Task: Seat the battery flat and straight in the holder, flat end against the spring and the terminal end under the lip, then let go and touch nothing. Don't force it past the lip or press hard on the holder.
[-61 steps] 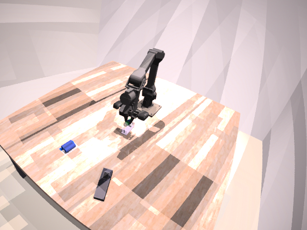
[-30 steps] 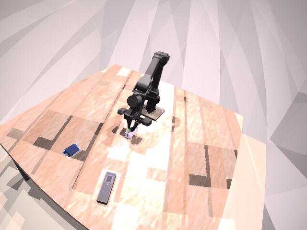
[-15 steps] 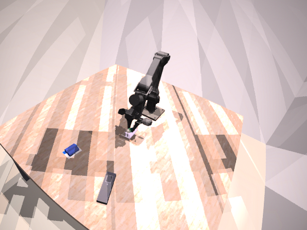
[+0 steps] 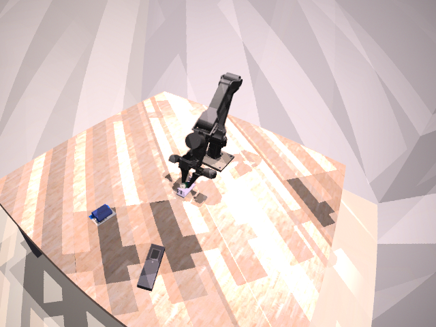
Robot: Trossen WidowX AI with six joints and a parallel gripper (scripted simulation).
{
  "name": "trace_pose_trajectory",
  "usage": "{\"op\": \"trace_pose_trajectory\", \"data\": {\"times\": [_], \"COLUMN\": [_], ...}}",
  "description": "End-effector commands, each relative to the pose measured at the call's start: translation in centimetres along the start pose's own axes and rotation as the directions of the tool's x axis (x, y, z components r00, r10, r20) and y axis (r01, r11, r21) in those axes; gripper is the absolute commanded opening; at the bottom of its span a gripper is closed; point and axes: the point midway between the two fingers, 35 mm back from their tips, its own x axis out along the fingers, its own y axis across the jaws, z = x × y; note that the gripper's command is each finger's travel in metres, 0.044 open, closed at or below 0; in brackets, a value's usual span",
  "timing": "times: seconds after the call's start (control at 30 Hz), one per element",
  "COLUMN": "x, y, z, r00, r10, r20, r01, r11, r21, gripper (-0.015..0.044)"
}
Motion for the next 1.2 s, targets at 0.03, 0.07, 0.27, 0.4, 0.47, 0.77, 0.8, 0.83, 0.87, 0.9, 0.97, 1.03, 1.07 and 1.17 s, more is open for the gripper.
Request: {"op": "trace_pose_trajectory", "data": {"times": [0.03, 0.07, 0.27, 0.4, 0.47, 0.77, 0.8, 0.83, 0.87, 0.9, 0.97, 1.03, 1.07, 1.17], "x": [-0.1, -0.1, -0.3, -0.4, -0.5, -0.7, -0.7, -0.7, -0.7, -0.7, -0.6, -0.6, -0.6, -0.5], "y": [-0.1, -0.1, -0.1, -0.1, -0.1, -0.1, -0.1, -0.1, -0.1, -0.1, -0.1, -0.1, -0.1, -0.1], "z": [-0.5, -0.6, -1.1, -1.4, -1.5, -1.9, -1.9, -1.9, -1.9, -1.9, -1.8, -1.8, -1.8, -1.7], "r00": [1.0, 1.0, 1.0, 1.0, 1.0, 1.0, 1.0, 1.0, 1.0, 1.0, 0.999, 0.999, 0.999, 0.997], "r10": [-0.003, -0.003, -0.002, -0.002, -0.001, 0.0, 0.0, 0.0, 0.0, 0.0, -0.001, -0.001, -0.001, -0.001], "r20": [0.002, 0.002, 0.002, 0.001, 0.001, -0.004, -0.007, -0.012, -0.018, -0.024, -0.036, -0.048, -0.054, -0.072], "r01": [0.003, 0.003, 0.002, 0.002, 0.001, 0.0, 0.0, 0.0, 0.0, 0.001, 0.001, 0.001, 0.001, 0.001], "r11": [1.0, 1.0, 1.0, 1.0, 1.0, 1.0, 1.0, 1.0, 1.0, 1.0, 1.0, 1.0, 1.0, 1.0], "r21": [0.004, 0.004, 0.004, 0.004, 0.004, 0.003, 0.003, 0.003, 0.003, 0.003, 0.003, 0.003, 0.003, 0.003], "gripper": [0.0075, 0.0075, 0.0075, 0.0075, 0.0075, 0.0075, 0.0075, 0.0075, 0.0075, 0.0075, 0.0075, 0.0075, 0.0075, 0.0075]}}
